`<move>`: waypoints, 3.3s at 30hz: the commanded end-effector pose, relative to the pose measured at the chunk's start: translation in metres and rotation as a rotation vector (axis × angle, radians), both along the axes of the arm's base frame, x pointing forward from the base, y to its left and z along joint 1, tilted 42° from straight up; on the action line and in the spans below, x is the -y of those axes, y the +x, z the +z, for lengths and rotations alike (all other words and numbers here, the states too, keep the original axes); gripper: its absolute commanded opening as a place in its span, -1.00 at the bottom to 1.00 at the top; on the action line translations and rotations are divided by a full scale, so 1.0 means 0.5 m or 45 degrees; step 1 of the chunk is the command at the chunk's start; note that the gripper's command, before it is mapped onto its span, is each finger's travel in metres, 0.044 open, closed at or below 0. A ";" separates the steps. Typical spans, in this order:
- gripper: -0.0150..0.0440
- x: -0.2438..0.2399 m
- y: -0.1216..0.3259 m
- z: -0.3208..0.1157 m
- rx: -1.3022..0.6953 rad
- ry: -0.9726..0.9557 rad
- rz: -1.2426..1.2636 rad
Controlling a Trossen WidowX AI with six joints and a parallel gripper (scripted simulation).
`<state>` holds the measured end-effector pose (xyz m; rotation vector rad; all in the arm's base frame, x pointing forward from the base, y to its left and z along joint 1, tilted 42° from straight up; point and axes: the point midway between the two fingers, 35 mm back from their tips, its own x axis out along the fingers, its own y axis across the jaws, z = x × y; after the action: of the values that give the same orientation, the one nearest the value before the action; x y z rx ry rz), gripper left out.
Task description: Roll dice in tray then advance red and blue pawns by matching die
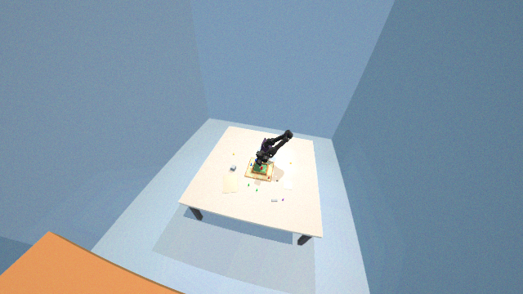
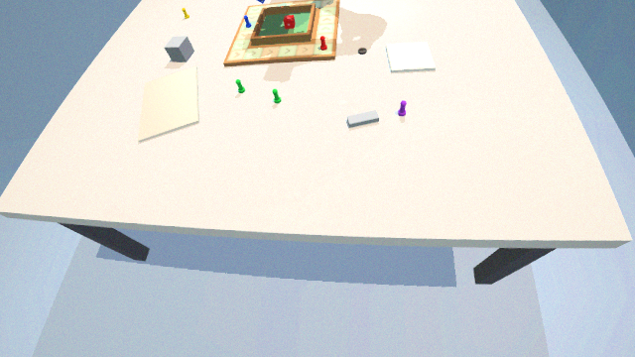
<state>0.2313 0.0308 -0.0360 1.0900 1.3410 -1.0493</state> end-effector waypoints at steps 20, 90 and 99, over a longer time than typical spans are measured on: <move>-0.49 -0.025 0.144 0.100 0.169 -0.190 -0.055; 0.19 -0.300 0.248 0.202 0.555 0.813 1.447; 0.19 -0.321 0.247 0.181 0.556 0.814 1.447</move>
<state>0.3573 0.1890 0.0615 0.6941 1.5897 0.4643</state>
